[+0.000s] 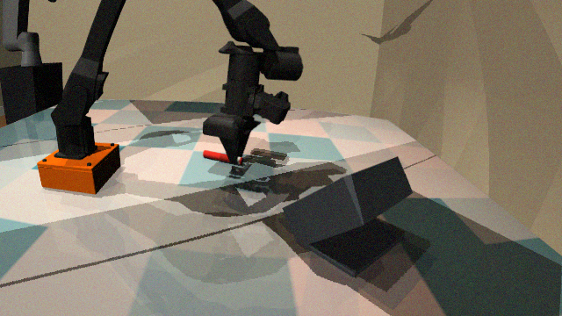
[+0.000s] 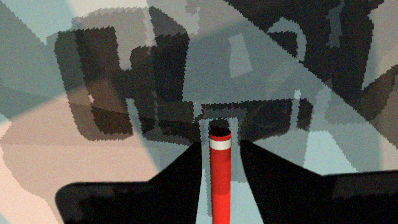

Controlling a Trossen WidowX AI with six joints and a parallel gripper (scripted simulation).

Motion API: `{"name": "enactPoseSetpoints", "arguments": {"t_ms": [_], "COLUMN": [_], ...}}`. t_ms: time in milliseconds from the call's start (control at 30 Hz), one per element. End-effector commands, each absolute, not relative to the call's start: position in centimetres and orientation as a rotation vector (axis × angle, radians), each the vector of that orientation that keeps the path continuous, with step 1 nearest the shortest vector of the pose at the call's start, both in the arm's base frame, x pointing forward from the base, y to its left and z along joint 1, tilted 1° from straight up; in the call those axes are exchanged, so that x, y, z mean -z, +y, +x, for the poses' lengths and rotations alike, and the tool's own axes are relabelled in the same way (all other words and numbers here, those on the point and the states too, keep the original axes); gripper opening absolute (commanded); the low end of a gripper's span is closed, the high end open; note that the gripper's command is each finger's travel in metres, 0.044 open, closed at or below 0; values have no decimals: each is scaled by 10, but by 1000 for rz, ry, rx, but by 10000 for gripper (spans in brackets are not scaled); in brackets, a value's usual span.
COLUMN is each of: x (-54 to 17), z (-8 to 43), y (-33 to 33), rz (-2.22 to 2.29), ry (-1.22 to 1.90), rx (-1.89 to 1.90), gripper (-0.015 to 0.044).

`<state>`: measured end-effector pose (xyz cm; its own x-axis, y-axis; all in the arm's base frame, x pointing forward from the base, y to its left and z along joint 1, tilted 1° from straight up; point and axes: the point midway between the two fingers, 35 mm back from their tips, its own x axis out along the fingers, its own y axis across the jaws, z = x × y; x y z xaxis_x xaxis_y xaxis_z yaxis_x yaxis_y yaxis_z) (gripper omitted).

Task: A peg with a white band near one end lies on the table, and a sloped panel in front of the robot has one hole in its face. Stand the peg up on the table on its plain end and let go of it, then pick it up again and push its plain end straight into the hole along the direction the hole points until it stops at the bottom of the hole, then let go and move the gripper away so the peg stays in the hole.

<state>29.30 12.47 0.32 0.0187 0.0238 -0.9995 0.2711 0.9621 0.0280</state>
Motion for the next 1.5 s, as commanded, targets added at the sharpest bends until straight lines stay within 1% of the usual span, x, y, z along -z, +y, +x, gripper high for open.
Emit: {"name": "enactPoseSetpoints", "arguments": {"t_ms": [0, 133, 433, 633, 1467], "x": [-3, -3, -3, -3, -17], "z": [293, 293, 293, 293, 283], "y": [125, 125, 125, 125, 127], "rz": [239, 239, 239, 237, 208], "ry": [1545, 1545, 1545, 1539, 1324], "rx": [194, 194, 194, 195, 214], "gripper": [110, 110, 50, 49, 49]}}
